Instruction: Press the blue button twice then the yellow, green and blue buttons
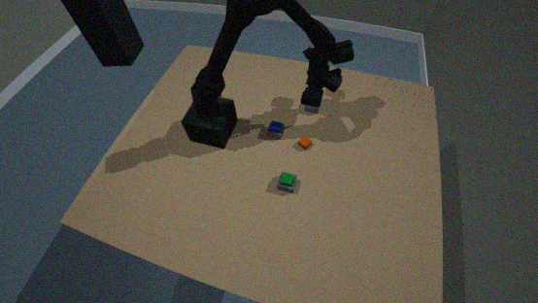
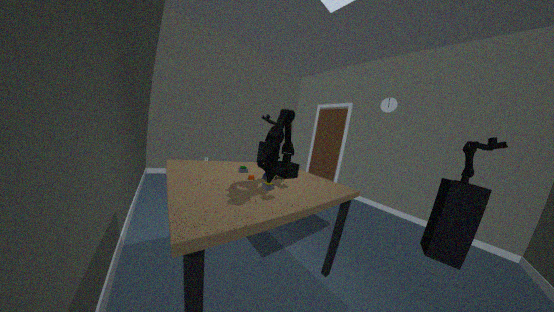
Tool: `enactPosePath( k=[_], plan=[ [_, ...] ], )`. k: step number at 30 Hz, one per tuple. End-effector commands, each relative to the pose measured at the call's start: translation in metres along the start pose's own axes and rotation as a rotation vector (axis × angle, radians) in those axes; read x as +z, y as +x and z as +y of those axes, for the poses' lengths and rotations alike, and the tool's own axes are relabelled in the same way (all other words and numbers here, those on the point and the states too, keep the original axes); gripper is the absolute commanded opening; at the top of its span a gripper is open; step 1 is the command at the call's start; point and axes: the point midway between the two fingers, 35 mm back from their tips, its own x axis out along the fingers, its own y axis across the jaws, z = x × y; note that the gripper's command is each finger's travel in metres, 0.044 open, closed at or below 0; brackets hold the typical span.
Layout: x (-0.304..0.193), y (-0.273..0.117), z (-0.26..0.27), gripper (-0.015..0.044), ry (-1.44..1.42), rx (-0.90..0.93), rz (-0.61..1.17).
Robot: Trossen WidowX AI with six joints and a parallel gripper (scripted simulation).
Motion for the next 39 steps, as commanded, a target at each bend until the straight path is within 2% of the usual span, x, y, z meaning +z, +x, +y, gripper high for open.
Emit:
enactPosePath(
  k=[1, 14, 18, 23, 27, 31, 35, 39],
  plan=[
    [-0.001, 0.002, -0.001, 0.0020, 0.002, -0.003, 0.002],
    [-0.001, 0.002, -0.001, 0.0020, 0.002, -0.003, 0.002],
    [-0.001, -0.029, -0.001, 0.0020, 0.002, -0.003, 0.002],
    [0.000, -0.035, -0.001, 0.0020, 0.002, -0.003, 0.002],
    [0.000, -0.090, 0.000, 0.0020, 0.002, -0.003, 0.002],
    [0.000, -0.093, -0.001, 0.0020, 0.002, -0.003, 0.002],
    [0.011, -0.092, -0.039, 0.0020, 0.113, 0.019, 0.024],
    [0.026, -0.092, -0.089, 0.0020, 0.095, 0.015, 0.016]
  ],
)
